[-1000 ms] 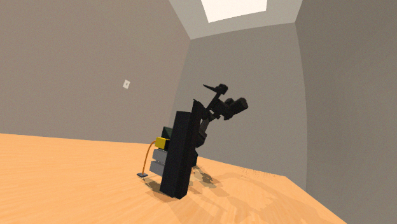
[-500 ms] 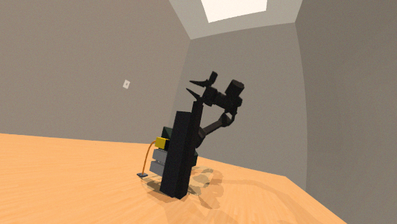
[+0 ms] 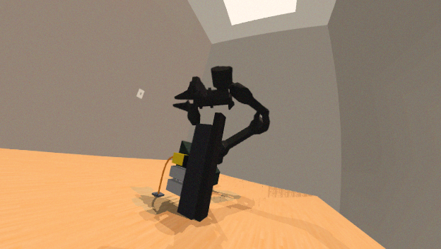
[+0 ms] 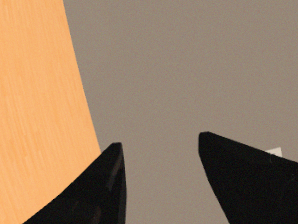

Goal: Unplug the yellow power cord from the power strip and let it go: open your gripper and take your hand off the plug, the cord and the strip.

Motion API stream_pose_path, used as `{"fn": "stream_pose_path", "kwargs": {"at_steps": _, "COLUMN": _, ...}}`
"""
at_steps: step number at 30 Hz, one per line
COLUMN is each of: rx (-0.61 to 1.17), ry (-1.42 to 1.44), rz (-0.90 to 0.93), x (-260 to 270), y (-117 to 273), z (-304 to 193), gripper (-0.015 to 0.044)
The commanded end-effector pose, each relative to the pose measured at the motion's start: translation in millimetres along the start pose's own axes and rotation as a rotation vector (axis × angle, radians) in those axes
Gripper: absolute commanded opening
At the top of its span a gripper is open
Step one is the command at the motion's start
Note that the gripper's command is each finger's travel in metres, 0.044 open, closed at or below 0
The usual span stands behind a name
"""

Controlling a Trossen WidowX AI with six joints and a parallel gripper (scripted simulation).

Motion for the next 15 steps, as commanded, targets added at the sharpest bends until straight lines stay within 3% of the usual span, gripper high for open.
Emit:
{"fn": "stream_pose_path", "kwargs": {"at_steps": 1, "rx": 0.075, "ry": -0.177, "rz": 0.147, "x": 15, "y": -26, "z": -11, "gripper": 0.0160}}
{"fn": "stream_pose_path", "kwargs": {"at_steps": 8, "rx": 0.236, "ry": -0.500, "rz": 0.445, "x": 56, "y": -50, "z": -18, "gripper": 0.0160}}
{"fn": "stream_pose_path", "kwargs": {"at_steps": 11, "rx": 0.454, "ry": -0.808, "rz": 0.698, "x": 90, "y": -56, "z": -19, "gripper": 0.0160}}
{"fn": "stream_pose_path", "kwargs": {"at_steps": 15, "rx": 0.877, "ry": -1.241, "rz": 0.962, "x": 123, "y": -53, "z": -13, "gripper": 0.0160}}
Point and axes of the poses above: the point midway between the two fingers, 35 mm back from their tips, its own y axis back along the fingers, its own x axis across the jaws, z = x × y, the point moved 2 cm from there along y, back along the fingers, and after that the axes turned 15 degrees about y, right-handed, at the moved point
